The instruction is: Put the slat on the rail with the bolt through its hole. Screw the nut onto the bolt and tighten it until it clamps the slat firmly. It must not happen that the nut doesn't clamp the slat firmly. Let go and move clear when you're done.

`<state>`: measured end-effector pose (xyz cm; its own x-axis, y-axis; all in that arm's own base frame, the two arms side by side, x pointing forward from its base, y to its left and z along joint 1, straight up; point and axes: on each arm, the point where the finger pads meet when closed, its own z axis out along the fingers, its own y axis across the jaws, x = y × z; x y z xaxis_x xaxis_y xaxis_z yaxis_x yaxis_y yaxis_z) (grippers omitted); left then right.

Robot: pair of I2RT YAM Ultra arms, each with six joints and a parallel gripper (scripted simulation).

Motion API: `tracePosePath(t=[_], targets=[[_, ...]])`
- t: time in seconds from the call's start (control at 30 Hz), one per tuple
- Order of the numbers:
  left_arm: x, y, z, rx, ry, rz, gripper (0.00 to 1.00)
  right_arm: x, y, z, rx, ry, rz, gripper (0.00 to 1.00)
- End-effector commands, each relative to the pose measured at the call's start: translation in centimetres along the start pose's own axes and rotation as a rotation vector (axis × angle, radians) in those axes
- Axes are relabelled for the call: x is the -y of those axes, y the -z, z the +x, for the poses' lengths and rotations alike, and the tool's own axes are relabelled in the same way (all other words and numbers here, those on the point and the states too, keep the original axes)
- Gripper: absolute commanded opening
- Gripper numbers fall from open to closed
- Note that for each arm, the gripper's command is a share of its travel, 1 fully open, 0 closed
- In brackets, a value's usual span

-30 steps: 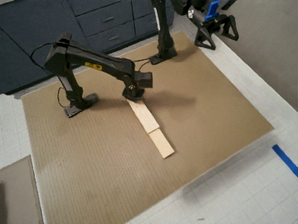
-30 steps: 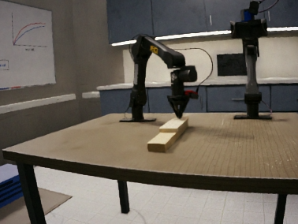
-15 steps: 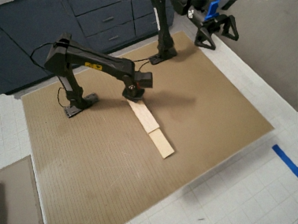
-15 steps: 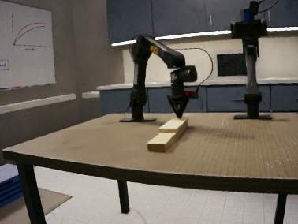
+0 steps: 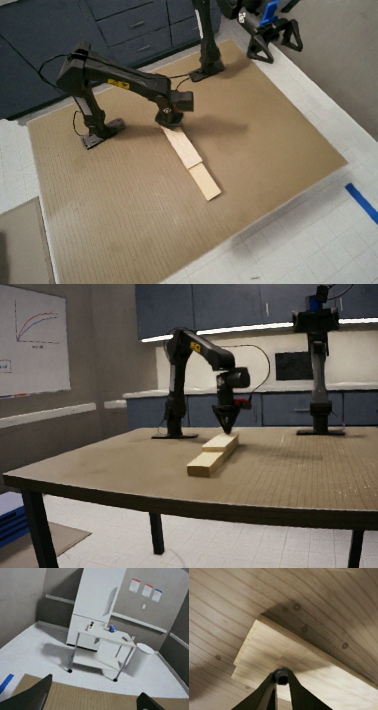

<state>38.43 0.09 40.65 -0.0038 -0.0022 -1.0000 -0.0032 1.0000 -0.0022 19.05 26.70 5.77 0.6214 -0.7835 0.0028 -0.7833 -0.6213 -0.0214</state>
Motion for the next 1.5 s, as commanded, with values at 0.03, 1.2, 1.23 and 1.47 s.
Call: tracePosePath(t=[0.03,1.2,1.23,1.47], targets=[[0.00,0.10,-0.46,0.012,0.000,0.000,1.00,0.29,-0.68,-0.09,0.005,0.000,0.002,0.12],[0.00,0.10,-0.46,0.012,0.000,0.000,1.00,0.23,-1.09,0.00,0.003,-0.866,-0.017,0.12],[0.00,0.10,-0.46,0.012,0.000,0.000,1.00,0.23,-1.09,0.00,0.003,-0.905,-0.017,0.12],[0.00,0.10,-0.46,0.012,0.000,0.000,1.00,0.23,-1.09,0.01,0.000,-1.183,-0.019,0.12]])
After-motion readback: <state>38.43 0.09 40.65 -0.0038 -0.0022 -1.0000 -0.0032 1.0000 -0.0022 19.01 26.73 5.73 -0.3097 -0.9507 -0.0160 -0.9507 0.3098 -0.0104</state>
